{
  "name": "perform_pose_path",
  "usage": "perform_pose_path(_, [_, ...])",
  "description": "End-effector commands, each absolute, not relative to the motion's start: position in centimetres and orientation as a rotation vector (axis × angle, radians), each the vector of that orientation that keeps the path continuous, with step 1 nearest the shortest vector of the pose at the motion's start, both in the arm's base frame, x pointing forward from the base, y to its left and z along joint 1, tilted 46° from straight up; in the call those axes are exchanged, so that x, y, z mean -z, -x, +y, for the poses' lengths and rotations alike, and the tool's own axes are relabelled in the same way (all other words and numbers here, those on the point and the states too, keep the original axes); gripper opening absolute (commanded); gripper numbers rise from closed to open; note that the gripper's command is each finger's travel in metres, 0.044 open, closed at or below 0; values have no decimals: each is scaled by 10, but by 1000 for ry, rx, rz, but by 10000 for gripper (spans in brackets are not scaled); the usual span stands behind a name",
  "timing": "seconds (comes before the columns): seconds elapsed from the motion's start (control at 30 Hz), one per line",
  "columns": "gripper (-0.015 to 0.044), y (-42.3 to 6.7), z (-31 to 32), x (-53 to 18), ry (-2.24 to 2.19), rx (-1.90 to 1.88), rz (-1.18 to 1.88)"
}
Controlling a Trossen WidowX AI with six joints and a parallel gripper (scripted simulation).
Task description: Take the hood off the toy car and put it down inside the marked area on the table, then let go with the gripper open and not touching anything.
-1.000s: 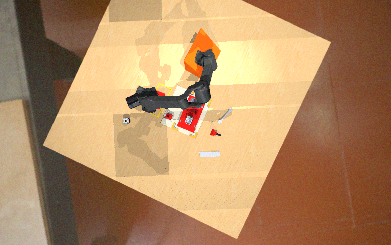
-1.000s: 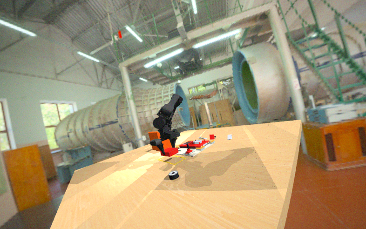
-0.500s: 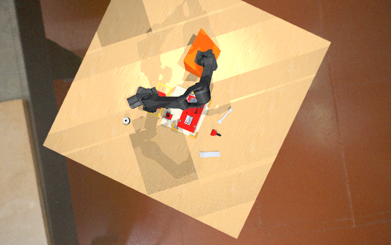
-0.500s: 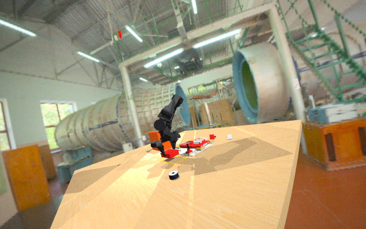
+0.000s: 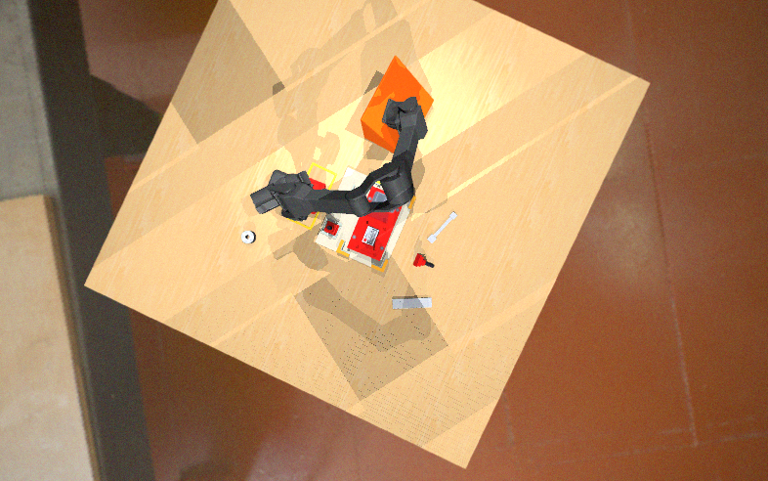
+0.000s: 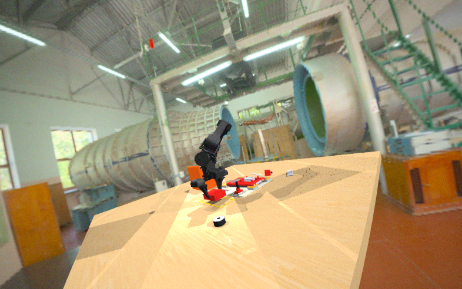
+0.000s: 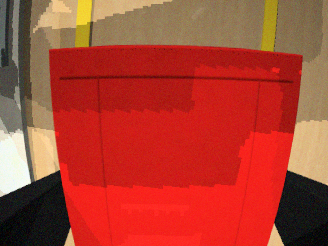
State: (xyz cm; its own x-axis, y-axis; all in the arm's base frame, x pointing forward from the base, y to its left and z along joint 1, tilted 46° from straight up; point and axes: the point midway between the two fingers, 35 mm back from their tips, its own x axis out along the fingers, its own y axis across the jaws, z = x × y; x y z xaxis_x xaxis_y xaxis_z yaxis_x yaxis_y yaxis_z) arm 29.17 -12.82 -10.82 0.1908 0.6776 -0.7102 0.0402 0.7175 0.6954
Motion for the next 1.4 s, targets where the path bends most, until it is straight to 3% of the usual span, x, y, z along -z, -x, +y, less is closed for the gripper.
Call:
perform_pose_path(0.0, [0, -292, -126, 110, -676, -498, 1321])
perform_pose_path(1.07, [0, -294, -115, 120, -677, -498, 1320])
perform_pose_path(1.37, [236, -295, -117, 119, -669, -499, 1320])
